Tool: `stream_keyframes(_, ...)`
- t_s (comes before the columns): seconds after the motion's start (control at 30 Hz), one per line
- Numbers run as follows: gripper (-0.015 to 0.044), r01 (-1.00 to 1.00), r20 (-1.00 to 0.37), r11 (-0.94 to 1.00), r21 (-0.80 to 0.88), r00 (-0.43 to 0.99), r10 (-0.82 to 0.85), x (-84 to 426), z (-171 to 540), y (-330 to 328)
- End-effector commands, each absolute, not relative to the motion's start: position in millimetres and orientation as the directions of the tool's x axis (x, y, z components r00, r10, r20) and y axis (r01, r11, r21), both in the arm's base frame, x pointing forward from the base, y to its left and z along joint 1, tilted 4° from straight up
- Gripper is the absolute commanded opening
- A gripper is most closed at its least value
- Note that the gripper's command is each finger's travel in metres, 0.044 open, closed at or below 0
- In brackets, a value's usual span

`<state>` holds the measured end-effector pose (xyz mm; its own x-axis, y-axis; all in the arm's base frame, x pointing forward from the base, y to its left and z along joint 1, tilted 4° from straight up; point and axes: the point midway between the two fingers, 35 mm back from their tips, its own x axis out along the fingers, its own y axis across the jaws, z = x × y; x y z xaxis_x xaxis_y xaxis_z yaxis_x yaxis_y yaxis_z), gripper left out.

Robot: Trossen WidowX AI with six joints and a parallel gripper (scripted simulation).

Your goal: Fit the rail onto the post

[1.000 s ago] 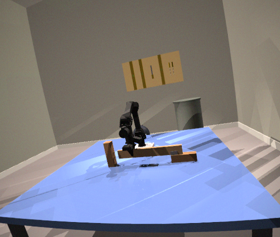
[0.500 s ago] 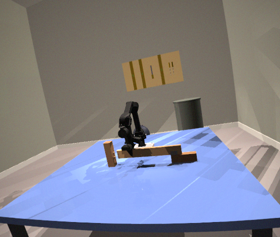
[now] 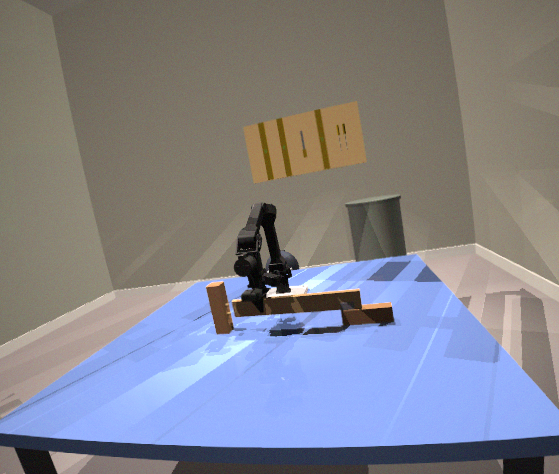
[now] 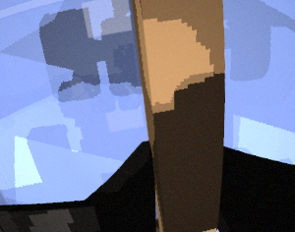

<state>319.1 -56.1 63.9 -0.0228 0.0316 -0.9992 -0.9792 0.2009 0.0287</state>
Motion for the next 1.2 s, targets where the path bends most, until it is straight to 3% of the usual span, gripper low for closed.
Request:
stream_keyframes(0.0,0.0000,-0.980,-0.999,0.197,0.028,-0.022,0.031,318.7,63.3,-57.7)
stream_keyframes(1.17,0.0000,-0.980,-0.999,0.197,0.028,-0.022,0.030,317.1,65.4,-68.2)
